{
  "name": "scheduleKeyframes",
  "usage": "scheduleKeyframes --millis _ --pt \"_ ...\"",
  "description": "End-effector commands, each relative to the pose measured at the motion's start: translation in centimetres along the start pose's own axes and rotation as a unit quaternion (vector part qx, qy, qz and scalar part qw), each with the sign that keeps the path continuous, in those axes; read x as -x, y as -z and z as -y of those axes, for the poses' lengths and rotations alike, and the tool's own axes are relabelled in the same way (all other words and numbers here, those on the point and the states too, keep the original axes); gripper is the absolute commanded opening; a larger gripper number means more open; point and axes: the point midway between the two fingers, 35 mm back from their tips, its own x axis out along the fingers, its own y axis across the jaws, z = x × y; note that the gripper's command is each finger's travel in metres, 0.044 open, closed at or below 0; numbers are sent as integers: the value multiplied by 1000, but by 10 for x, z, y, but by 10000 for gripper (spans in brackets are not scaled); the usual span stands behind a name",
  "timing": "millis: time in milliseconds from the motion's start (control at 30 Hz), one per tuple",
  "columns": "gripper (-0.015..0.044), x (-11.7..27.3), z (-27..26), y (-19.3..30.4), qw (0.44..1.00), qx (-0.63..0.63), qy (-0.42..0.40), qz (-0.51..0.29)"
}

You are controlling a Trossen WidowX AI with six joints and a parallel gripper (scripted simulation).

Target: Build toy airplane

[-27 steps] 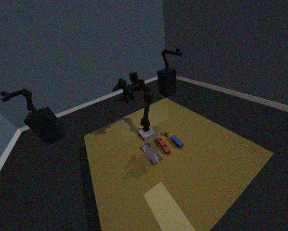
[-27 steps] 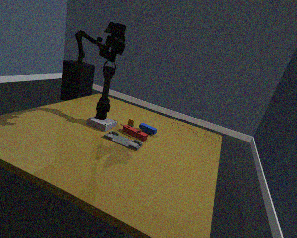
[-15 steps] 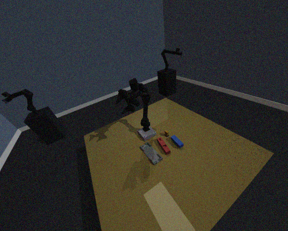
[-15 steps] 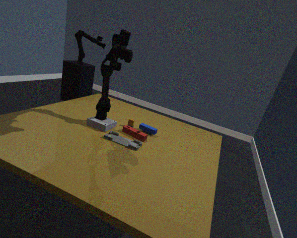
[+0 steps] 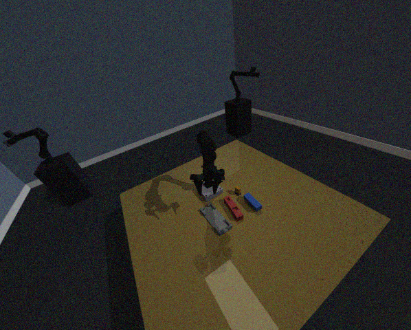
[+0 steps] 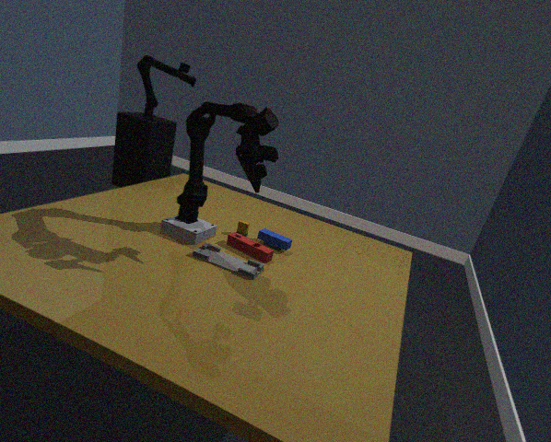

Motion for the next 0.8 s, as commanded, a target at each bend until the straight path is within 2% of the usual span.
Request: scheduleKeyframes --millis 0,167,333,767 --pt "440 -30 -70 -1 991 -54 -110 -46" --pt "440 -44 -145 8 965 -112 -200 -128" --pt "440 -44 -212 30 925 -161 -250 -235" --pt "440 -43 -219 33 920 -166 -253 -249"
